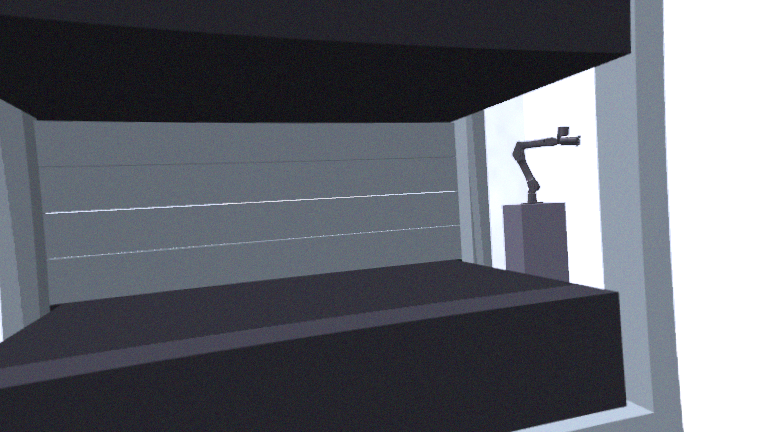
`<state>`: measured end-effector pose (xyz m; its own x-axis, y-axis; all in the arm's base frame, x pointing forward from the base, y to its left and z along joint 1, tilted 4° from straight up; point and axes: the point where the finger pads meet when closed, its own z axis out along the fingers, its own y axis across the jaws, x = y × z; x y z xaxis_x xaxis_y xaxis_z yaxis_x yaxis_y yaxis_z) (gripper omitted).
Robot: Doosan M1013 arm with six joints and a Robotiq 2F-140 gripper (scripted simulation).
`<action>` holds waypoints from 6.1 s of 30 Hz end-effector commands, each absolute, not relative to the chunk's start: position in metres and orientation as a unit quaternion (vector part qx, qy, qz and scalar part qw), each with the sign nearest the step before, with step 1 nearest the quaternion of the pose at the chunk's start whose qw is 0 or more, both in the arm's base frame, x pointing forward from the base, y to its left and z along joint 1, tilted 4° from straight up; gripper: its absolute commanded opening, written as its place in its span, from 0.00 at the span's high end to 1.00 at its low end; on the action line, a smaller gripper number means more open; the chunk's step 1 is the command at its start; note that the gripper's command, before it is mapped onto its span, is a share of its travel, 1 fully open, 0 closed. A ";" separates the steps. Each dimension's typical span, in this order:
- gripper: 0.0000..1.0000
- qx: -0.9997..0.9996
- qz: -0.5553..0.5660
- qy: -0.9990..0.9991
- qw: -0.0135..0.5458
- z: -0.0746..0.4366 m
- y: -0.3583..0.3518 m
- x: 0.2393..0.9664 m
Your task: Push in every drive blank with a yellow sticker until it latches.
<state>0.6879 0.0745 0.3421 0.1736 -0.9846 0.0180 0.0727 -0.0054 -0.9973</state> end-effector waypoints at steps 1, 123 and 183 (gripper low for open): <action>0.00 -0.526 -0.475 0.433 0.557 0.342 0.076 0.689; 0.00 -0.526 -0.475 0.433 0.557 0.336 -0.016 0.703; 0.00 -0.526 -0.475 0.433 0.557 0.332 -0.068 0.711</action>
<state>0.7108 -0.0681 0.3324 0.1734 -0.9847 0.0180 0.0727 -0.0054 -0.9973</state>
